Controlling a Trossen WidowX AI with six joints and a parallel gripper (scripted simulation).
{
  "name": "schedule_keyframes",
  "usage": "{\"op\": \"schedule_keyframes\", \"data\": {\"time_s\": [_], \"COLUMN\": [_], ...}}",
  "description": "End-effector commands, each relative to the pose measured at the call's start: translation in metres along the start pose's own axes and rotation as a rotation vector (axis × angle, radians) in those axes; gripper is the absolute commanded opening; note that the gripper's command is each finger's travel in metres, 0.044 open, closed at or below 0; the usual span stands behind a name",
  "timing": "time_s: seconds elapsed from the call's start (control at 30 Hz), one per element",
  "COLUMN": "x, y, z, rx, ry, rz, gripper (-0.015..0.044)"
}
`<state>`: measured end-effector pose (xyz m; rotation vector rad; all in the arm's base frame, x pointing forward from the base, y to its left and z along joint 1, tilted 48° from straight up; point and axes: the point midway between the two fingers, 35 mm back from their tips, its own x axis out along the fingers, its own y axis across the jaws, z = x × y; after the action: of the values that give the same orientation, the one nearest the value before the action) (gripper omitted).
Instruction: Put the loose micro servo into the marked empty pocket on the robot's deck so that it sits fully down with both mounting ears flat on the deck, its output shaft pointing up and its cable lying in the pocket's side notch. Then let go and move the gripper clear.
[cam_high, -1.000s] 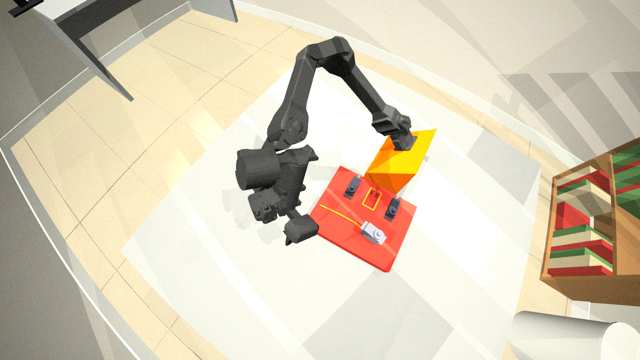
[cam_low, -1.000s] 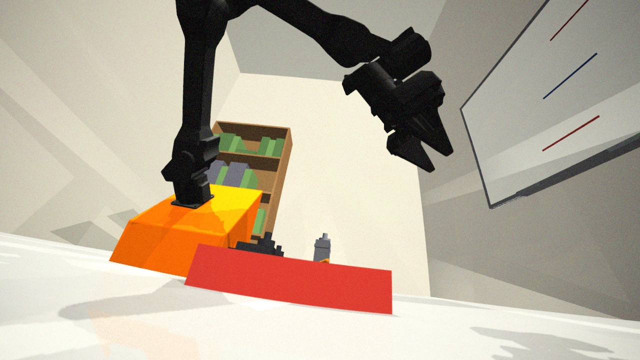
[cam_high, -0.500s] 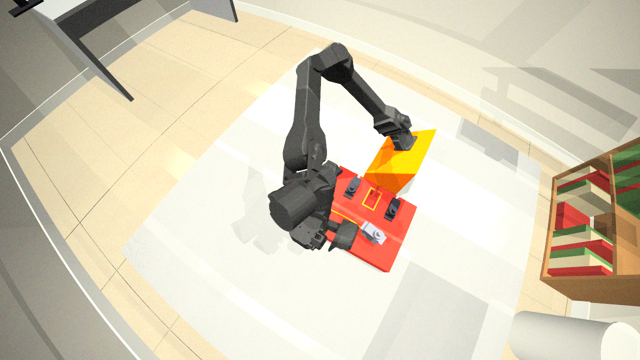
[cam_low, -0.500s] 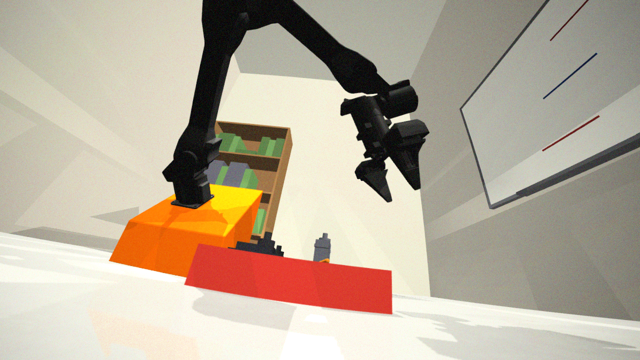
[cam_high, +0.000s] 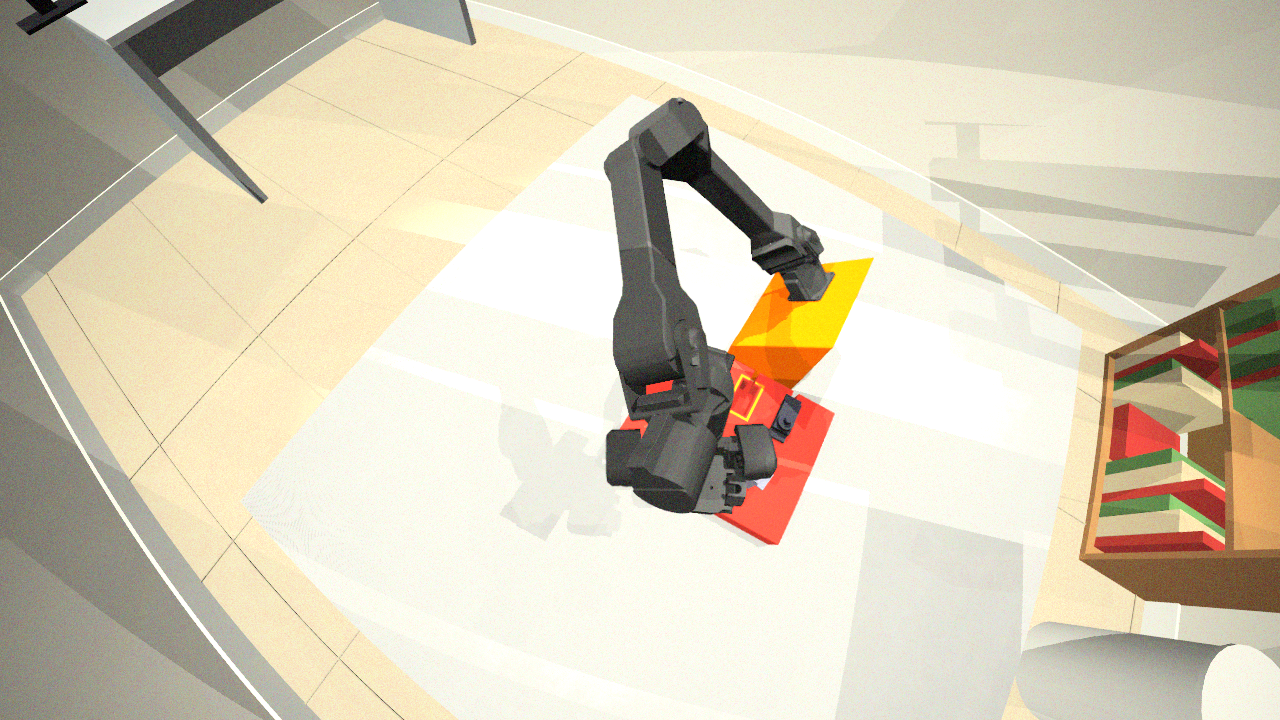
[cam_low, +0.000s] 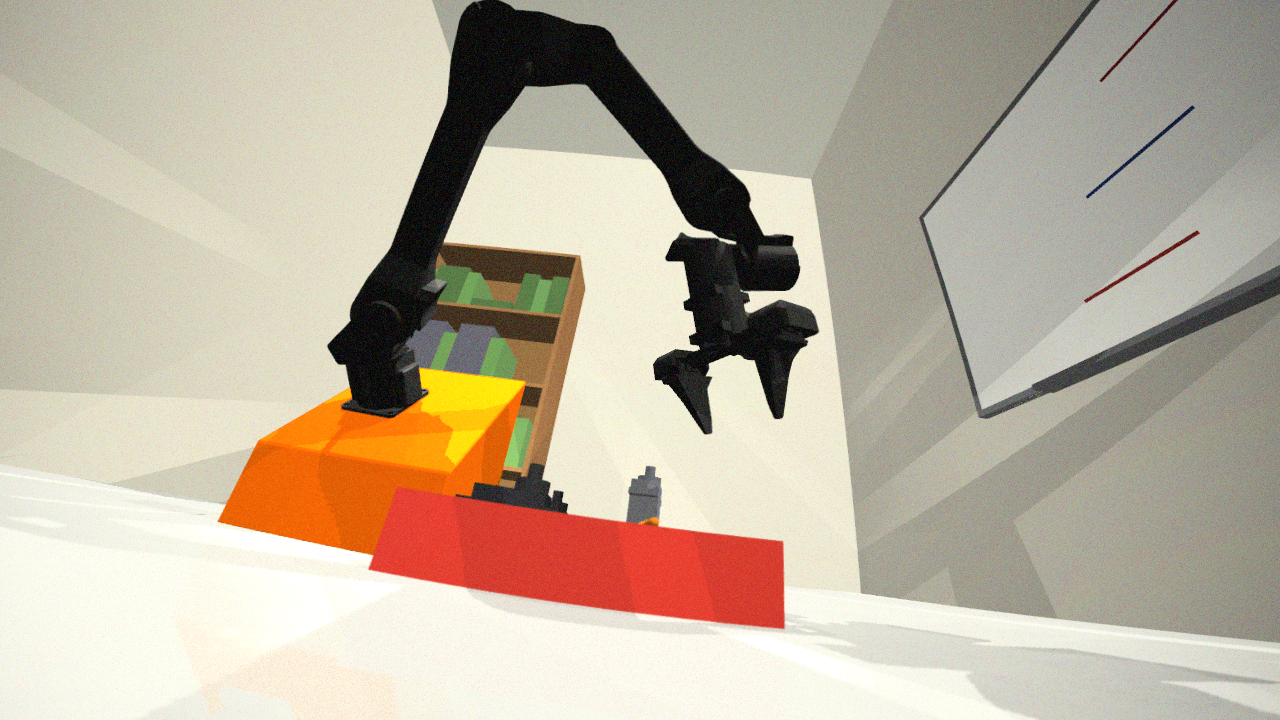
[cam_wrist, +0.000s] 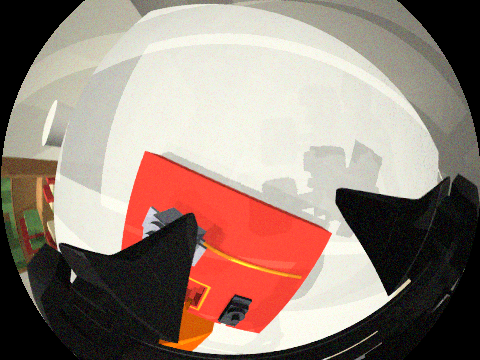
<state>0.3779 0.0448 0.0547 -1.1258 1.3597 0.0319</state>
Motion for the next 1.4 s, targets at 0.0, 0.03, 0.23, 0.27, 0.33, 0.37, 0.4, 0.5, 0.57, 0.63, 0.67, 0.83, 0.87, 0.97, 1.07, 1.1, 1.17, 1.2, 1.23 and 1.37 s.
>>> {"op": "schedule_keyframes", "data": {"time_s": [0.0,0.03,0.23,0.27,0.33,0.37,0.4,0.5,0.57,0.63,0.67,0.83,0.87,0.97,1.07,1.1,1.17,1.2,1.23,1.37], "x": [0.004,0.005,0.008,0.008,0.009,0.009,0.009,0.010,0.010,0.010,0.010,0.010,0.010,0.011,0.022,0.027,0.034,0.035,0.035,0.037], "y": [0.017,0.021,0.044,0.048,0.055,0.059,0.062,0.072,0.078,0.084,0.087,0.094,0.094,0.094,0.094,0.094,0.094,0.094,0.094,0.094], "z": [-0.005,-0.005,-0.012,-0.013,-0.016,-0.018,-0.019,-0.024,-0.027,-0.030,-0.032,-0.037,-0.037,-0.037,-0.040,-0.042,-0.044,-0.045,-0.045,-0.046], "rx": [-0.123,-0.155,-0.344,-0.375,-0.437,-0.467,-0.498,-0.591,-0.653,-0.714,-0.745,-0.820,-0.820,-0.820,-0.820,-0.820,-0.820,-0.820,-0.820,-0.820], "ry": [0.048,0.059,0.124,0.135,0.156,0.167,0.177,0.210,0.232,0.254,0.265,0.293,0.293,0.293,0.293,0.293,0.293,0.293,0.293,0.293], "rz": [0.016,0.020,0.047,0.052,0.061,0.066,0.070,0.084,0.094,0.104,0.109,0.121,0.121,0.121,0.121,0.120,0.120,0.120,0.120,0.120], "gripper": [0.0440,0.0440,0.0440,0.0440,0.0440,0.0440,0.0440,0.0440,0.0440,0.0440,0.0440,0.0440,0.0440,0.0440,0.0440,0.0440,0.0440,0.0440,0.0440,0.0440]}}
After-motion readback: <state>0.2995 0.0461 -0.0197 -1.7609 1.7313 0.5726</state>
